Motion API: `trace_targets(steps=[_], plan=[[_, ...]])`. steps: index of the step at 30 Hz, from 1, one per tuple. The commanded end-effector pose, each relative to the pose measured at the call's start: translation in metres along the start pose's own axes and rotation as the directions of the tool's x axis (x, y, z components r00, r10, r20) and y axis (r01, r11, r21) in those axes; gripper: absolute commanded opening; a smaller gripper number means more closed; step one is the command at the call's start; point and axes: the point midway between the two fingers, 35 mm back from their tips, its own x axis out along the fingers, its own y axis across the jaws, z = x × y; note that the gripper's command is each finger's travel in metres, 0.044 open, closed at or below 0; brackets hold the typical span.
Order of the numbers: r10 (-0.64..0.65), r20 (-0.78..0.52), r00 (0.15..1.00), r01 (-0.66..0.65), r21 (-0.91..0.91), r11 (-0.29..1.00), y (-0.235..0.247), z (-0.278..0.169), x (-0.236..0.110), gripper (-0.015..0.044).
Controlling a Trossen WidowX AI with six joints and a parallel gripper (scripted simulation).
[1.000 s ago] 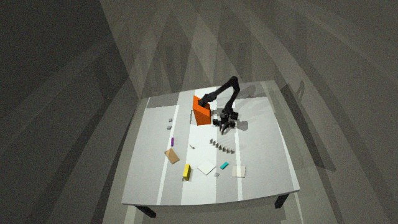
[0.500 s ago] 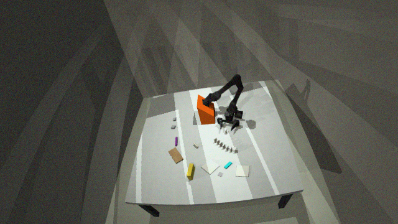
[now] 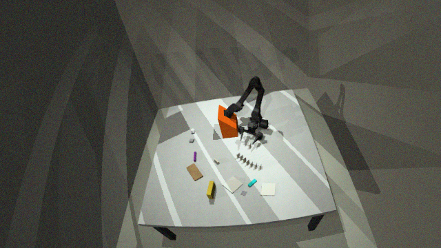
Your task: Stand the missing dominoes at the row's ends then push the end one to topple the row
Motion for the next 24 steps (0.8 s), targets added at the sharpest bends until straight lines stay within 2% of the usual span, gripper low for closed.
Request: trace_targets(steps=[1, 6, 13, 18, 24], plan=[[-0.089, -0.086, 0.992, 0.074, -0.166, 0.983, -0.002, 0.009, 0.024, 0.044], [-0.201, -0.23, 0.952, 0.091, -0.413, 0.906, -0.014, 0.027, 0.055, 0.044], [-0.271, -0.447, 0.853, -0.067, -0.608, 0.791, -0.035, 0.041, 0.07, 0.044], [-0.248, -0.67, 0.7, -0.414, -0.663, 0.624, -0.038, 0.027, 0.059, 0.044], [-0.124, -0.876, 0.467, -0.795, -0.477, 0.374, -0.03, 0.023, 0.036, 0.044]])
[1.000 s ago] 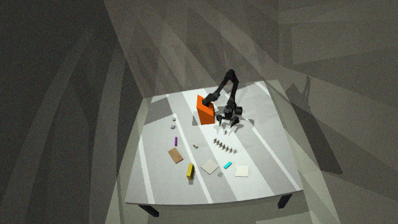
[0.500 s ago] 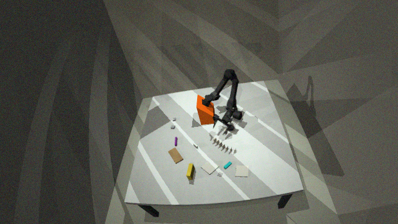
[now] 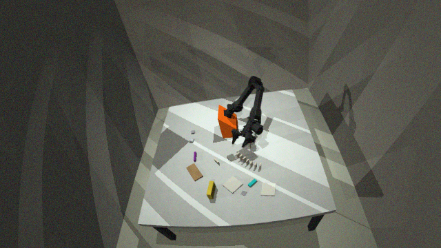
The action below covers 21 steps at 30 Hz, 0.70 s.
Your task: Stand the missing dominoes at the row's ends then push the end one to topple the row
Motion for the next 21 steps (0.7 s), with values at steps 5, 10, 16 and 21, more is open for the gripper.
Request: trace_targets(steps=[5, 10, 16, 21], plan=[[0.617, -0.166, 0.769, -0.576, -0.599, 0.557, 0.027, -0.001, -0.051, 0.044], [0.722, -0.135, 0.679, -0.585, -0.694, 0.421, 0.03, 0.005, -0.068, 0.044], [0.725, -0.133, 0.676, -0.583, -0.697, 0.416, 0.031, 0.005, -0.069, 0.044], [0.725, -0.133, 0.676, -0.583, -0.697, 0.416, 0.031, 0.005, -0.069, 0.044]])
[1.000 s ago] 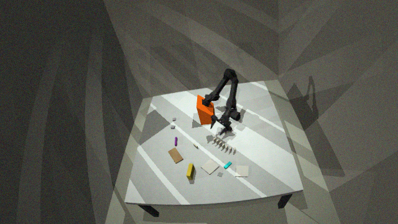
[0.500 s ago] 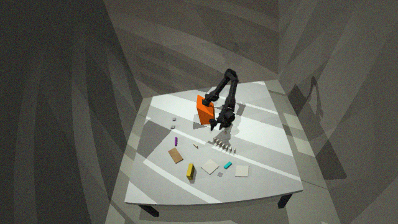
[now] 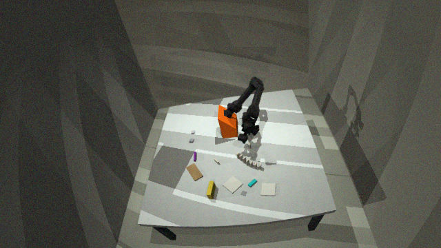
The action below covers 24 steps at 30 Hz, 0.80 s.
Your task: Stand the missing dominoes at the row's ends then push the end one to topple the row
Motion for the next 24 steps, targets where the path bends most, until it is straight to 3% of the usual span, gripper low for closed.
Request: trace_targets(steps=[1, 7, 16, 24], plan=[[0.044, 0.079, 0.996, -0.037, -0.096, 0.995, 0.002, 0.012, -0.01, 0.044], [0.044, 0.079, 0.996, -0.037, -0.096, 0.995, 0.002, 0.012, -0.009, 0.044], [0.044, 0.08, 0.996, -0.037, -0.094, 0.995, 0.006, 0.018, 0.05, 0.044], [0.045, 0.082, 0.996, -0.037, -0.096, 0.995, 0.006, 0.018, 0.059, 0.044]])
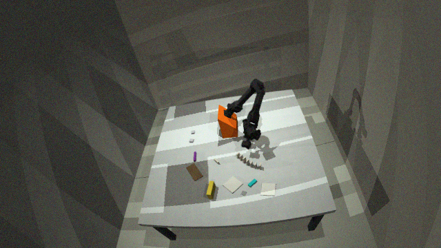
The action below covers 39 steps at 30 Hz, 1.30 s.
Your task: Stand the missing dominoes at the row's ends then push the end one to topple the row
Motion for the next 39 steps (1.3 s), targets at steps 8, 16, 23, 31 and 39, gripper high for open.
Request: trace_targets(steps=[8, 16, 23, 31, 39], plan=[[0.003, -0.005, 1.0, -0.003, 0.01, 1.0, 0.002, -0.003, 0.016, 0.044], [0.003, -0.005, 1.0, -0.003, 0.01, 1.0, 0.002, -0.003, 0.017, 0.0256], [0.003, -0.005, 1.0, -0.003, 0.01, 1.0, 0.002, -0.003, 0.017, 0.0107], [0.003, -0.005, 1.0, -0.003, 0.01, 1.0, 0.002, -0.003, 0.017, 0.0107], [0.0, -0.022, 1.0, 0.0, 0.004, 1.0, -0.008, -0.004, -0.082, 0.0107]])
